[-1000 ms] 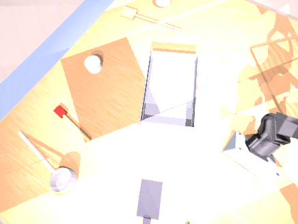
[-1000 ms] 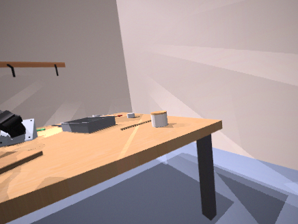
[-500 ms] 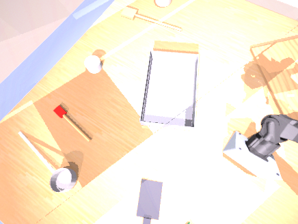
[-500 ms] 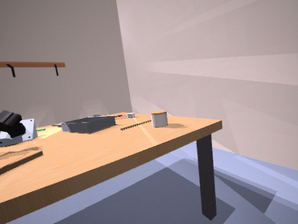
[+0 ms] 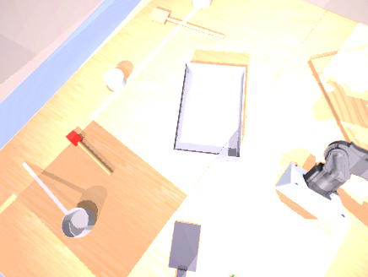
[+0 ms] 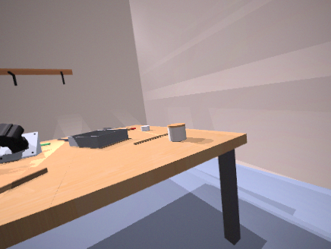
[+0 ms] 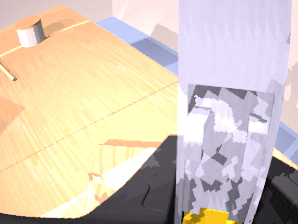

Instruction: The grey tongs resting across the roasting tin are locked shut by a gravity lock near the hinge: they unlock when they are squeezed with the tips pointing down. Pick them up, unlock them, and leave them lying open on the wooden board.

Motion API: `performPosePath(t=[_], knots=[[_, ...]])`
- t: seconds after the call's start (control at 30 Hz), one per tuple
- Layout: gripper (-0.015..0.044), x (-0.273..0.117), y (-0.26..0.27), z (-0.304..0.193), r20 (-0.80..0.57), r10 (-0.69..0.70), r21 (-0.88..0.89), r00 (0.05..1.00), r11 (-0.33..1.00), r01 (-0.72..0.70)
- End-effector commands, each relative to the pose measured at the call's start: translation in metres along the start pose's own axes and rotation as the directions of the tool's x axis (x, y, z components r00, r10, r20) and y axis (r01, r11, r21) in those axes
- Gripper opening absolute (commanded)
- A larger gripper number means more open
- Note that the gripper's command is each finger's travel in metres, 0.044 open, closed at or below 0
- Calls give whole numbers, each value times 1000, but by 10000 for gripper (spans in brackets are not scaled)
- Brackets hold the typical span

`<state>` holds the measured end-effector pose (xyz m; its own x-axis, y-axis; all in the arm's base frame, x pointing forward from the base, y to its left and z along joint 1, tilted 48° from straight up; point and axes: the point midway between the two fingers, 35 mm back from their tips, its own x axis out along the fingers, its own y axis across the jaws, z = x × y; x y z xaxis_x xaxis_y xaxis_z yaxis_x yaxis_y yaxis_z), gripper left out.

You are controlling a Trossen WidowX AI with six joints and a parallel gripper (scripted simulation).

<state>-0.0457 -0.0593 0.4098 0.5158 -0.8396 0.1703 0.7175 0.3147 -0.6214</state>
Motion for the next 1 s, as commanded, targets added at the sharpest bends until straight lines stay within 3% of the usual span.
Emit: performPosePath(t=[0.0, 0.97], knots=[[-150, -2, -5, -7, 52, 6, 57, 999, 998, -9], [-150, -2, -6, -7, 59, 6, 64, 998, 998, -10]])
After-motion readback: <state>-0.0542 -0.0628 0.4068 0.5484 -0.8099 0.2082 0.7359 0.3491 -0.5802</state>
